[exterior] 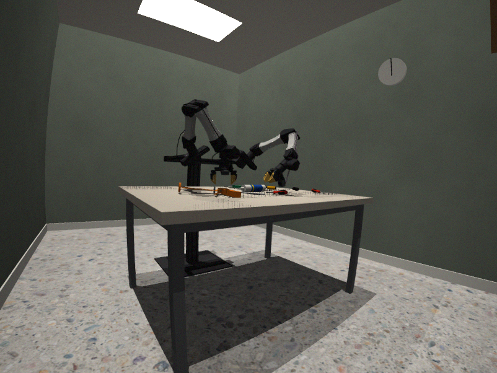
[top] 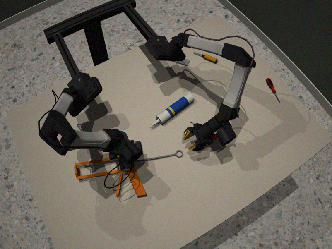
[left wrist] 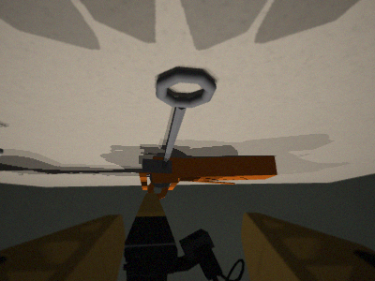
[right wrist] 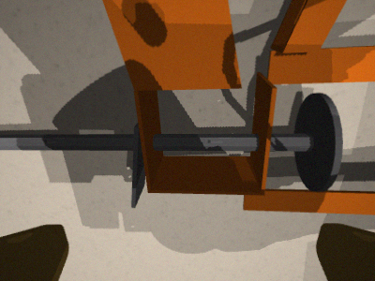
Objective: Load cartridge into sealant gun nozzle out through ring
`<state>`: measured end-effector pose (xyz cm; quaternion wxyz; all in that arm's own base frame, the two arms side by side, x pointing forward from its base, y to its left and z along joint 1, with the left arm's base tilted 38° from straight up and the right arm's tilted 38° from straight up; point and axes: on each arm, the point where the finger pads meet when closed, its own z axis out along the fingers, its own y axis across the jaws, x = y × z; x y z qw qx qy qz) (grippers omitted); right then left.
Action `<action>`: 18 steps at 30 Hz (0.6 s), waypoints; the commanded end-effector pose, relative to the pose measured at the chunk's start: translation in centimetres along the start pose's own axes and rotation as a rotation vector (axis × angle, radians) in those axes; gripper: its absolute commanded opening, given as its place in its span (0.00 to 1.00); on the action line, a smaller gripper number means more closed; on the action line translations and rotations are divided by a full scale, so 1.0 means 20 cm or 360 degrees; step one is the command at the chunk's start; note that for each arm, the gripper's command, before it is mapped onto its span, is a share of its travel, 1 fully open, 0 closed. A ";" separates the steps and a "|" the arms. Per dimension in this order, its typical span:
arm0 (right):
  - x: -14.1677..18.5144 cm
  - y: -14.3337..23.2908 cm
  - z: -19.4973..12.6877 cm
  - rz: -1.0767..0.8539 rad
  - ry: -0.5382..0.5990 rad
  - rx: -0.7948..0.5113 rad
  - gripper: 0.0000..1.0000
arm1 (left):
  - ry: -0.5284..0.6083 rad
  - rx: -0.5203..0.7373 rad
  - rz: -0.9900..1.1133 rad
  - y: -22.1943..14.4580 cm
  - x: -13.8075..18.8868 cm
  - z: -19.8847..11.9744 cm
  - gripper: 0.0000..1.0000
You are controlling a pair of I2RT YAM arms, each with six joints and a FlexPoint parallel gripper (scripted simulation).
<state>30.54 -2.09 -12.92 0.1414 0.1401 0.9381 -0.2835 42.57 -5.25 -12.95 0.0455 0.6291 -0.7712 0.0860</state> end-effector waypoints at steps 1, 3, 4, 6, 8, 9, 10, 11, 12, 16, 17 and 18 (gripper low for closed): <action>-0.04 -0.08 0.00 -0.0015 -0.0040 0.0040 0.99 | 0.0009 -0.0043 0.0002 0.03 0.03 0.03 0.52; -0.04 -0.08 0.00 -0.0015 -0.0040 0.0040 0.99 | 0.0009 -0.0043 0.0002 0.03 0.03 0.03 0.52; -0.06 -0.09 -0.02 -0.0021 -0.0065 0.0039 0.99 | 0.0009 -0.0043 0.0002 0.03 0.03 0.03 0.52; -0.06 -0.11 -0.02 -0.0033 -0.0072 0.0042 0.99 | 0.0009 -0.0043 0.0002 0.03 0.03 0.03 0.52; -0.05 -0.10 -0.01 -0.0010 -0.0047 0.0041 0.99 | 0.0009 -0.0043 0.0002 0.03 0.03 0.03 0.52; -0.04 -0.09 0.00 -0.0016 -0.0037 0.0043 0.99 | 0.0009 -0.0043 0.0002 0.03 0.03 0.03 0.52; -0.01 -0.09 0.01 -0.0036 -0.0012 0.0038 0.99 | 0.0009 -0.0043 0.0002 0.03 0.03 0.03 0.52; 0.01 -0.08 0.01 -0.0052 -0.0005 0.0039 0.99 | 0.0009 -0.0043 0.0002 0.03 0.03 0.03 0.52; 0.01 -0.07 0.02 -0.0057 -0.0008 0.0041 0.99 | 0.0009 -0.0043 0.0002 0.03 0.03 0.03 0.52; -0.01 -0.07 0.05 -0.0036 -0.0018 0.0023 0.99 | 0.0009 -0.0043 0.0002 0.03 0.03 0.03 0.52; -0.02 -0.06 0.06 -0.0035 -0.0022 0.0020 0.99 | 0.0009 -0.0043 0.0002 0.03 0.03 0.03 0.52; -0.01 -0.07 0.07 -0.0037 -0.0011 0.0026 0.99 | 0.0009 -0.0043 0.0002 0.03 0.03 0.03 0.52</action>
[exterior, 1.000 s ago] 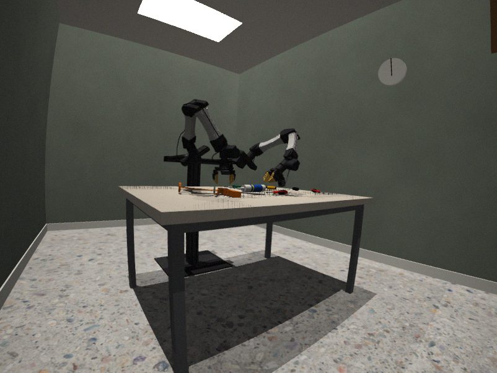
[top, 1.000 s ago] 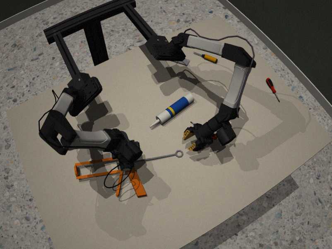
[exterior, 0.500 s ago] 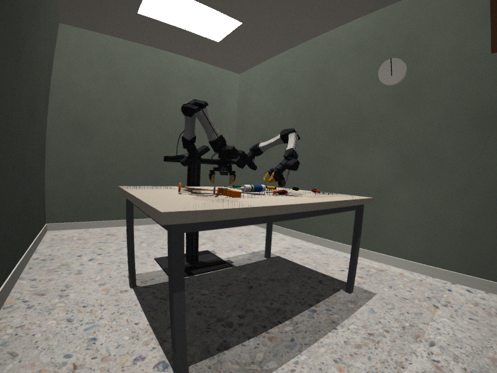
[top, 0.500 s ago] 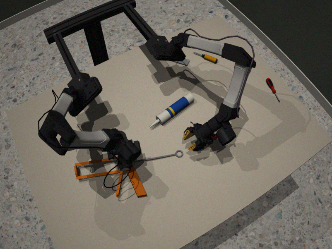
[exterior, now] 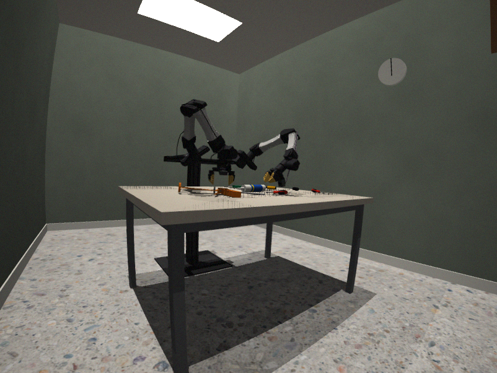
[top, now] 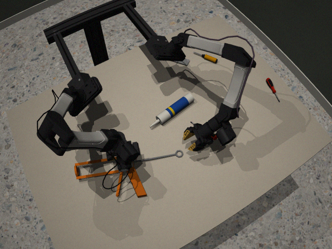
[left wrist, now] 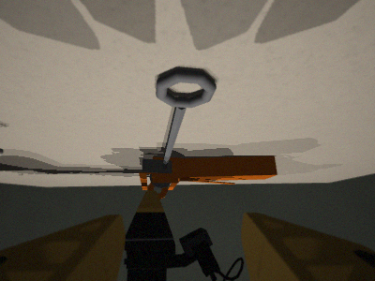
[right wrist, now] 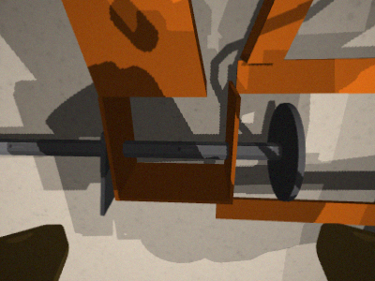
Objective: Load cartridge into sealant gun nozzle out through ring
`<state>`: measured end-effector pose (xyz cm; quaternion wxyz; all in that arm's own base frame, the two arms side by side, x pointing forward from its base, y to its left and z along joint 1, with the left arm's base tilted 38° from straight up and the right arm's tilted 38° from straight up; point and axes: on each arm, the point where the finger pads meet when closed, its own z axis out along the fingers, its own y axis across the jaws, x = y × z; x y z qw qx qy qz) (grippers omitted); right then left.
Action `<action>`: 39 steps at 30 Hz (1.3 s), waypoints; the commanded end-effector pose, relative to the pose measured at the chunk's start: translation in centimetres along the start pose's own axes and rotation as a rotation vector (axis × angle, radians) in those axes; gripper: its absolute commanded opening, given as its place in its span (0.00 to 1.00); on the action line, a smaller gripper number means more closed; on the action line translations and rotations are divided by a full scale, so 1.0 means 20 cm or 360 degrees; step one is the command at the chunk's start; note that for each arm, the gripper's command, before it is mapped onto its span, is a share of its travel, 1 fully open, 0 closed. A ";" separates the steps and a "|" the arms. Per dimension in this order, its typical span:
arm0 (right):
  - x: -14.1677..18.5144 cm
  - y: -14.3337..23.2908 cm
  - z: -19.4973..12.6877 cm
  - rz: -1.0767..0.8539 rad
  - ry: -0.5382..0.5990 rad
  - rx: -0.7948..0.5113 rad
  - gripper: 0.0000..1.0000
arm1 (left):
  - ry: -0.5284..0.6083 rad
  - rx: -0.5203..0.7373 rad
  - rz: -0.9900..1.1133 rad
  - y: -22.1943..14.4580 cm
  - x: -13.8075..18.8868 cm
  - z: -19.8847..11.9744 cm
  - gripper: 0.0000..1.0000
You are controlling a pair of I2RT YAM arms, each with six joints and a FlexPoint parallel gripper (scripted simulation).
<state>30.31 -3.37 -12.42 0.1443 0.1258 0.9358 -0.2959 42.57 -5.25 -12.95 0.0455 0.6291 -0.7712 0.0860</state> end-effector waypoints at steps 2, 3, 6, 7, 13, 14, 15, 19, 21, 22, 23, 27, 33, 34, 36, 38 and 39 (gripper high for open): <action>0.00 0.00 0.06 0.0008 0.0017 -0.0005 0.99 | 0.0009 -0.0043 0.0002 0.03 0.03 0.03 0.52; -0.01 0.00 0.06 0.0011 0.0007 -0.0011 0.99 | 0.0009 -0.0043 0.0002 0.03 0.03 0.03 0.52; -0.01 0.00 0.10 0.0015 0.0008 -0.0011 0.99 | 0.0009 -0.0043 0.0002 0.03 0.03 0.03 0.52; 0.00 0.00 0.11 0.0013 0.0012 -0.0009 0.99 | 0.0009 -0.0043 0.0002 0.03 0.03 0.03 0.52; 0.00 0.00 0.16 0.0011 0.0014 -0.0009 0.99 | 0.0009 -0.0043 0.0002 0.03 0.03 0.03 0.52; 0.00 0.00 0.17 0.0011 0.0014 -0.0009 0.99 | 0.0009 -0.0043 0.0002 0.03 0.03 0.03 0.52; 0.00 0.00 0.18 0.0010 0.0014 -0.0010 0.99 | 0.0009 -0.0043 0.0002 0.03 0.03 0.03 0.52; 0.01 0.00 0.19 0.0010 0.0022 -0.0006 0.99 | 0.0009 -0.0043 0.0002 0.03 0.03 0.03 0.52; 0.01 0.00 0.20 0.0015 0.0030 -0.0002 0.99 | 0.0009 -0.0043 0.0002 0.03 0.03 0.03 0.52; 0.01 0.00 0.21 0.0015 0.0033 -0.0001 0.99 | 0.0009 -0.0043 0.0002 0.03 0.03 0.03 0.52; 0.02 -0.01 0.20 0.0013 0.0036 0.0001 0.99 | 0.0009 -0.0043 0.0002 0.03 0.03 0.03 0.52; 0.02 -0.01 0.20 0.0010 0.0040 0.0003 0.99 | 0.0009 -0.0043 0.0002 0.03 0.03 0.03 0.52; 0.01 0.00 0.20 0.0007 0.0043 0.0004 0.99 | 0.0009 -0.0043 0.0002 0.03 0.03 0.03 0.52; 0.01 0.00 0.20 0.0009 0.0041 0.0003 0.99 | 0.0009 -0.0043 0.0002 0.03 0.03 0.03 0.52; 0.01 0.00 0.20 0.0009 0.0041 0.0003 0.99 | 0.0009 -0.0043 0.0002 0.03 0.03 0.03 0.52; 0.01 0.00 0.20 0.0009 0.0041 0.0003 0.99 | 0.0009 -0.0043 0.0002 0.03 0.03 0.03 0.52; 0.01 0.00 0.20 0.0007 0.0043 0.0004 0.99 | 0.0009 -0.0043 0.0002 0.03 0.03 0.03 0.52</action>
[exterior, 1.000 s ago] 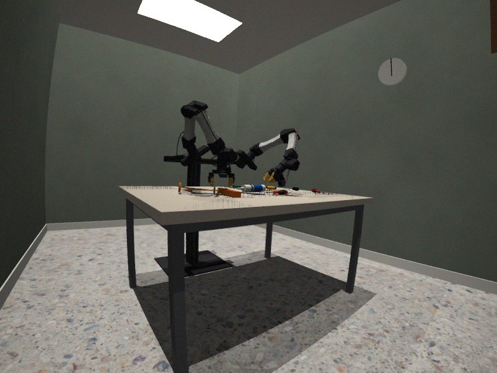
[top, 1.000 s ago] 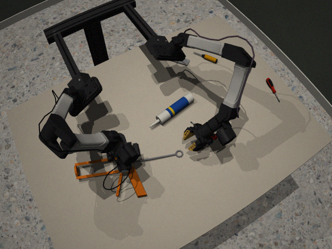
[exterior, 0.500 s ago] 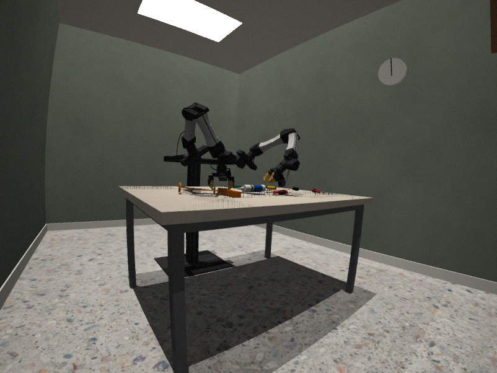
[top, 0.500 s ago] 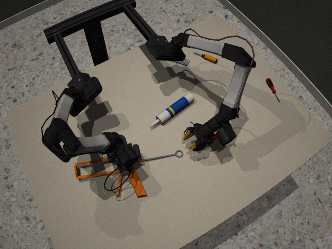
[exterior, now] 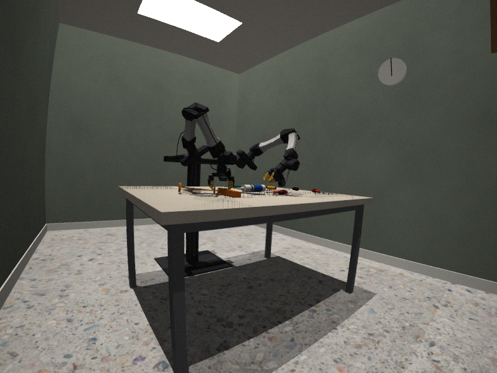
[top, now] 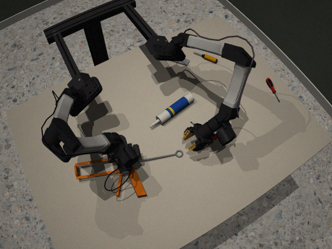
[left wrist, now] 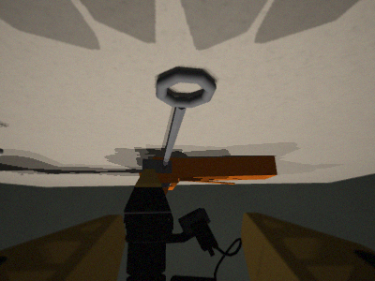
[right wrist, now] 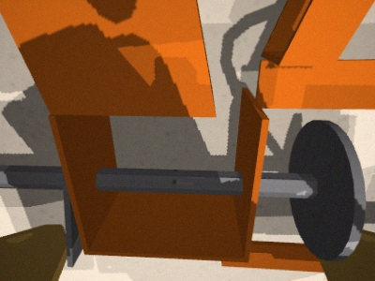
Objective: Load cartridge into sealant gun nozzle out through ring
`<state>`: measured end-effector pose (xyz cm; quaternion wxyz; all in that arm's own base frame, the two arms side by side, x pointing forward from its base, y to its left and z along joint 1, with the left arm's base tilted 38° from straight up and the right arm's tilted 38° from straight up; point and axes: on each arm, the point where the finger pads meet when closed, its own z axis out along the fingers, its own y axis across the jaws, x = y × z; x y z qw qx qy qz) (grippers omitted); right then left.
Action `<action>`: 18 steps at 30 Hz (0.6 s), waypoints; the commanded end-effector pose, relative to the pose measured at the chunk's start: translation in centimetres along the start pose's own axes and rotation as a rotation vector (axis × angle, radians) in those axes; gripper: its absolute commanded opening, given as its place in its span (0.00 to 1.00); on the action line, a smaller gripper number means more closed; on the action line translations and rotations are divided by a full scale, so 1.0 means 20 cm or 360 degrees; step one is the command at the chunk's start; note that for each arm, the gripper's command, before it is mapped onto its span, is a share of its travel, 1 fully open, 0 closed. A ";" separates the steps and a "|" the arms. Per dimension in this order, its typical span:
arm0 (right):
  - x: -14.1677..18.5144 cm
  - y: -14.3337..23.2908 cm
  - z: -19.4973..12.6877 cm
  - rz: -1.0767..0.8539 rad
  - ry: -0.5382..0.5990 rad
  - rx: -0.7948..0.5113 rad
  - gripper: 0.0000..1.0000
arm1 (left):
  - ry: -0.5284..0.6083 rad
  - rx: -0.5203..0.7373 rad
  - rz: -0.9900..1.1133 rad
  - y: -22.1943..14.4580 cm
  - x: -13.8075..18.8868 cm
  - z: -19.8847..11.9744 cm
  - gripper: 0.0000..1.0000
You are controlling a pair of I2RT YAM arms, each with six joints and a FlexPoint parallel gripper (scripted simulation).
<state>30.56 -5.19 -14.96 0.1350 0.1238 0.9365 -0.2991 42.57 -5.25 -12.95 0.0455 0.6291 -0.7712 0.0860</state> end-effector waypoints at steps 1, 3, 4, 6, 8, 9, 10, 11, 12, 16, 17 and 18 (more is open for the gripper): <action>-0.01 0.00 0.05 0.0024 0.0018 -0.0008 0.99 | 0.0009 -0.0043 0.0002 0.03 0.03 0.03 0.52; -0.01 0.00 0.04 0.0026 0.0015 -0.0009 0.99 | 0.0009 -0.0043 0.0002 0.03 0.03 0.03 0.52; -0.02 0.00 0.04 0.0028 0.0013 -0.0010 0.99 | 0.0009 -0.0043 0.0002 0.03 0.03 0.03 0.52; -0.02 0.00 0.04 0.0027 0.0013 -0.0010 0.99 | 0.0009 -0.0043 0.0002 0.03 0.03 0.03 0.52; -0.02 0.00 0.04 0.0027 0.0014 -0.0010 0.93 | 0.0009 -0.0043 0.0002 0.03 0.03 0.03 0.52; -0.02 0.00 0.04 0.0025 0.0011 -0.0001 0.90 | 0.0009 -0.0043 0.0002 0.03 0.03 0.03 0.52; -0.02 -0.01 0.04 0.0026 0.0005 0.0014 0.87 | 0.0009 -0.0043 0.0002 0.03 0.03 0.03 0.52; -0.02 0.00 0.04 0.0027 0.0008 -0.0001 0.84 | 0.0009 -0.0043 0.0002 0.03 0.03 0.03 0.52; -0.02 0.00 0.04 0.0026 0.0011 -0.0009 0.81 | 0.0009 -0.0043 0.0002 0.03 0.03 0.03 0.52; -0.02 0.01 0.04 0.0026 0.0012 -0.0011 0.74 | 0.0009 -0.0043 0.0002 0.03 0.03 0.03 0.52; -0.02 0.00 0.04 0.0028 0.0013 -0.0010 0.71 | 0.0009 -0.0043 0.0002 0.03 0.03 0.03 0.52; -0.02 0.00 0.04 0.0028 0.0013 -0.0010 0.68 | 0.0009 -0.0043 0.0002 0.03 0.03 0.03 0.52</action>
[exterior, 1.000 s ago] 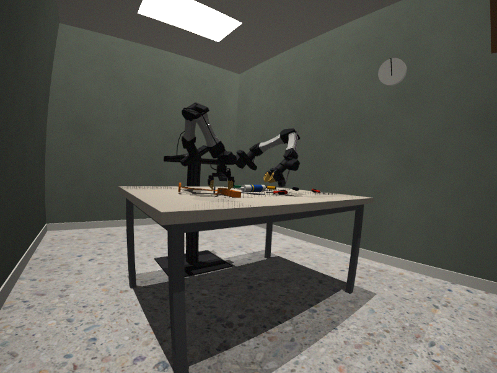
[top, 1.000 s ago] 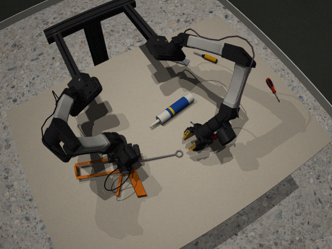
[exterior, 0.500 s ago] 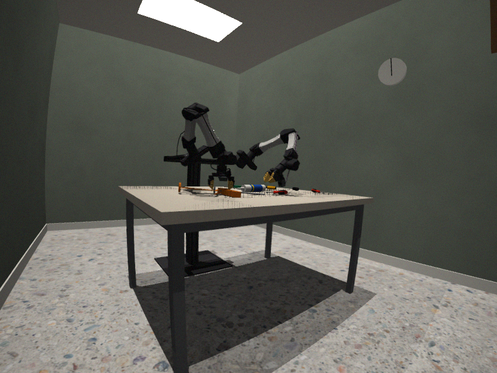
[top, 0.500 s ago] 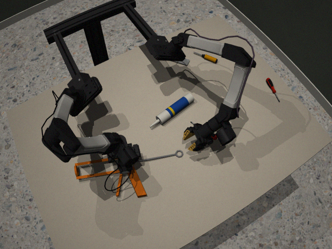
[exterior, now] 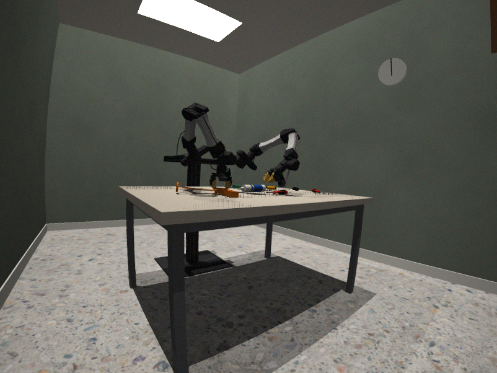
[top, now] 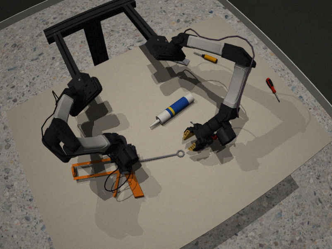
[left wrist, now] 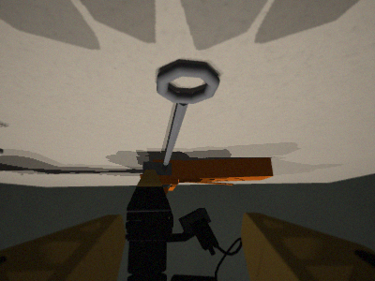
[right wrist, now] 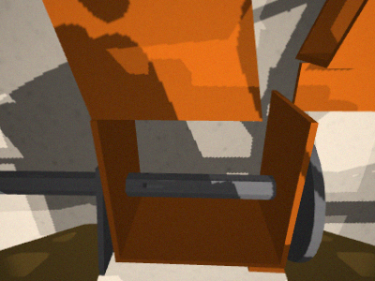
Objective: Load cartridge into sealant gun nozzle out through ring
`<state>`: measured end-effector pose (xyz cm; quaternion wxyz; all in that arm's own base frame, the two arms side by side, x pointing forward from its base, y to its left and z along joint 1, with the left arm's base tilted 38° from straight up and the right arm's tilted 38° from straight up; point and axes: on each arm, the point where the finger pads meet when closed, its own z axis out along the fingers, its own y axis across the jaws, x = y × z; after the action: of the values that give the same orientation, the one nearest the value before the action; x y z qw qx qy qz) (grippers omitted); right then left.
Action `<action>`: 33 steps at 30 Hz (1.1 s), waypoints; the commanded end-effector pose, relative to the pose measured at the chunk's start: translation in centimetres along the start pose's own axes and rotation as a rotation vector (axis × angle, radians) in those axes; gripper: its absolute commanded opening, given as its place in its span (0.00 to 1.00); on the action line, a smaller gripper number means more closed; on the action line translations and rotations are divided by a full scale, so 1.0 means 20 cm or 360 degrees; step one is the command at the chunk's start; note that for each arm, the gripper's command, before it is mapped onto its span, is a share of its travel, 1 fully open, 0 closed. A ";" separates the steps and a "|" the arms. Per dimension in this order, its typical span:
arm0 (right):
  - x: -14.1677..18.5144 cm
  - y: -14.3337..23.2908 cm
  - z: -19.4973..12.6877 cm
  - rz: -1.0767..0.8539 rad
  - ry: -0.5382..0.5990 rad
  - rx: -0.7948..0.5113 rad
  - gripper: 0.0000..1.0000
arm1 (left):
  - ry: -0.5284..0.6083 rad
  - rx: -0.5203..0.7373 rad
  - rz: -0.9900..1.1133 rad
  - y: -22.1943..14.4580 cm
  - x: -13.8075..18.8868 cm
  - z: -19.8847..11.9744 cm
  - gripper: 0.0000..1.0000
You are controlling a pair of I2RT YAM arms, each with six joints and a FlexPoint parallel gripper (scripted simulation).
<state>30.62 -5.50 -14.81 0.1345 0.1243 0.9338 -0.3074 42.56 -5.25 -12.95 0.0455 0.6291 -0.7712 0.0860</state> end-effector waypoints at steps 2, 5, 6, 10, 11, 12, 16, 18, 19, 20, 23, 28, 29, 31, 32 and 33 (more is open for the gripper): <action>-0.01 0.02 0.04 0.0027 0.0014 -0.0039 0.62 | 0.0009 -0.0043 0.0002 0.03 0.03 0.03 0.52; -0.01 0.03 0.04 0.0021 0.0010 -0.0041 0.52 | 0.0009 -0.0043 0.0002 0.03 0.03 0.03 0.52; -0.01 0.03 0.04 0.0020 0.0011 -0.0041 0.49 | 0.0009 -0.0043 0.0002 0.03 0.03 0.03 0.52; -0.01 0.03 0.04 0.0021 0.0010 -0.0041 0.37 | 0.0009 -0.0043 0.0002 0.03 0.03 0.03 0.52; -0.01 0.03 0.04 0.0021 0.0010 -0.0041 0.34 | 0.0009 -0.0043 0.0002 0.03 0.03 0.03 0.52; -0.01 0.03 0.04 0.0021 0.0010 -0.0041 0.34 | 0.0009 -0.0043 0.0002 0.03 0.03 0.03 0.52; -0.01 0.03 0.04 0.0021 0.0010 -0.0041 0.24 | 0.0009 -0.0043 0.0002 0.03 0.03 0.03 0.52; -0.01 0.03 0.04 0.0021 0.0010 -0.0041 0.18 | 0.0009 -0.0043 0.0002 0.03 0.03 0.03 0.52; -0.01 0.03 0.04 0.0021 0.0010 -0.0041 0.15 | 0.0009 -0.0043 0.0002 0.03 0.03 0.03 0.52; -0.01 0.03 0.04 0.0021 0.0010 -0.0041 0.12 | 0.0009 -0.0043 0.0002 0.03 0.03 0.03 0.52; -0.01 0.03 0.04 0.0021 0.0010 -0.0041 0.03 | 0.0009 -0.0043 0.0002 0.03 0.03 0.03 0.52; -0.01 0.03 0.04 0.0021 0.0010 -0.0041 0.61 | 0.0009 -0.0043 0.0002 0.03 0.03 0.03 0.52; -0.01 0.03 0.04 0.0021 0.0010 -0.0041 0.61 | 0.0009 -0.0043 0.0002 0.03 0.03 0.03 0.52; -0.01 0.03 0.04 0.0021 0.0010 -0.0041 0.63 | 0.0009 -0.0043 0.0002 0.03 0.03 0.03 0.52; -0.01 0.03 0.04 0.0021 0.0010 -0.0041 0.64 | 0.0009 -0.0043 0.0002 0.03 0.03 0.03 0.52; -0.01 0.03 0.04 0.0020 0.0012 -0.0040 0.66 | 0.0009 -0.0043 0.0002 0.03 0.03 0.03 0.52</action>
<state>30.67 -5.43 -14.84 0.1341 0.1242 0.9345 -0.3056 42.56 -5.25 -12.95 0.0455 0.6291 -0.7712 0.0860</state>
